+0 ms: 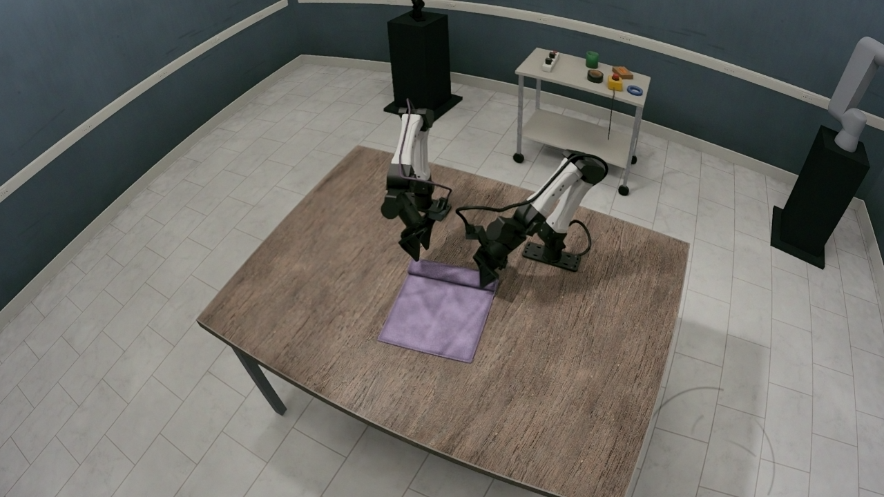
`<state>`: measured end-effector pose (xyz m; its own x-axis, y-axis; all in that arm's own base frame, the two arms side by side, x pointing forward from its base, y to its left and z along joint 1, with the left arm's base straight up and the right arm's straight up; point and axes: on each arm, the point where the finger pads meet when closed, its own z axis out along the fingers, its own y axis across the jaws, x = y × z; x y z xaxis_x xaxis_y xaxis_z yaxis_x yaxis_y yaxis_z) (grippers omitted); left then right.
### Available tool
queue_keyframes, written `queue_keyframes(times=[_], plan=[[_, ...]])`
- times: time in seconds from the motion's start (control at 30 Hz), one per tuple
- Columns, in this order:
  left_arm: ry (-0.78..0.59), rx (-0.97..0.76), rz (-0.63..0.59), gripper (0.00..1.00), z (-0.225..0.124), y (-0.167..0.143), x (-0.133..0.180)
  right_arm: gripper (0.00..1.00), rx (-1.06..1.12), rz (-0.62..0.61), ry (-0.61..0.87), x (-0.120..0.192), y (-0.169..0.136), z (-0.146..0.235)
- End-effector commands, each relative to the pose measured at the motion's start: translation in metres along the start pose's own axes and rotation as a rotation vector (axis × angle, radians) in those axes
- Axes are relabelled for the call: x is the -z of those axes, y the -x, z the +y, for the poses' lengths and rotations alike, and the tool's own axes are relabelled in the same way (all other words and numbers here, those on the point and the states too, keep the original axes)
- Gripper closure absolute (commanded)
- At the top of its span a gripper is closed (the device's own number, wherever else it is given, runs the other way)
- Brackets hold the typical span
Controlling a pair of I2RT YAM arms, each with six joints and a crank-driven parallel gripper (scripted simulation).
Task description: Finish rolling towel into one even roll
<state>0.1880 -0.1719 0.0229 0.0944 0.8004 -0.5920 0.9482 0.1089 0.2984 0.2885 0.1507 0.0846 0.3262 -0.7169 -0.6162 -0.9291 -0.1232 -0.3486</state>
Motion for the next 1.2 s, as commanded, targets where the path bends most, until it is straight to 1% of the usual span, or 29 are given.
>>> queue_keyframes(times=[0.0,0.03,0.33,0.43,0.5,0.67,0.73,1.0,1.07,1.17], plan=[[0.038,-0.026,-0.028,0.02,0.0158,0.0133,-0.0053,0.02,0.007,0.014,0.015,0.0009,0.0002,-0.0016],[0.038,-0.026,-0.028,0.02,0.0169,0.0143,-0.0052,0.02,0.007,0.014,0.015,0.0009,0.0002,-0.0016],[0.038,-0.026,-0.028,0.40,0.0155,0.0115,-0.0088,0.02,0.007,0.014,0.015,0.0009,0.0002,-0.0016],[0.038,-0.026,-0.028,0.44,0.0155,0.0115,-0.0088,0.02,0.007,0.014,0.015,0.0009,0.0002,-0.0016],[0.038,-0.026,-0.028,0.44,0.0155,0.0115,-0.0088,0.02,0.007,0.014,0.015,0.0009,0.0002,-0.0016],[0.038,-0.026,-0.028,0.49,0.0155,0.0115,-0.0088,0.02,0.007,0.014,0.015,0.0009,0.0002,-0.0016],[0.038,-0.026,-0.028,0.57,0.0155,0.0115,-0.0088,0.02,0.007,0.014,0.015,0.0009,0.0002,-0.0016],[0.038,-0.026,-0.028,0.66,0.0155,0.0115,-0.0088,0.02,0.007,0.014,0.015,0.0009,0.0002,-0.0016],[0.038,-0.026,-0.028,0.66,0.0155,0.0115,-0.0088,0.02,0.007,0.014,0.015,0.0009,0.0002,-0.0016],[0.038,-0.026,-0.028,0.69,0.0155,0.0115,-0.0088,0.02,0.007,0.014,0.015,0.0009,0.0002,-0.0016]])
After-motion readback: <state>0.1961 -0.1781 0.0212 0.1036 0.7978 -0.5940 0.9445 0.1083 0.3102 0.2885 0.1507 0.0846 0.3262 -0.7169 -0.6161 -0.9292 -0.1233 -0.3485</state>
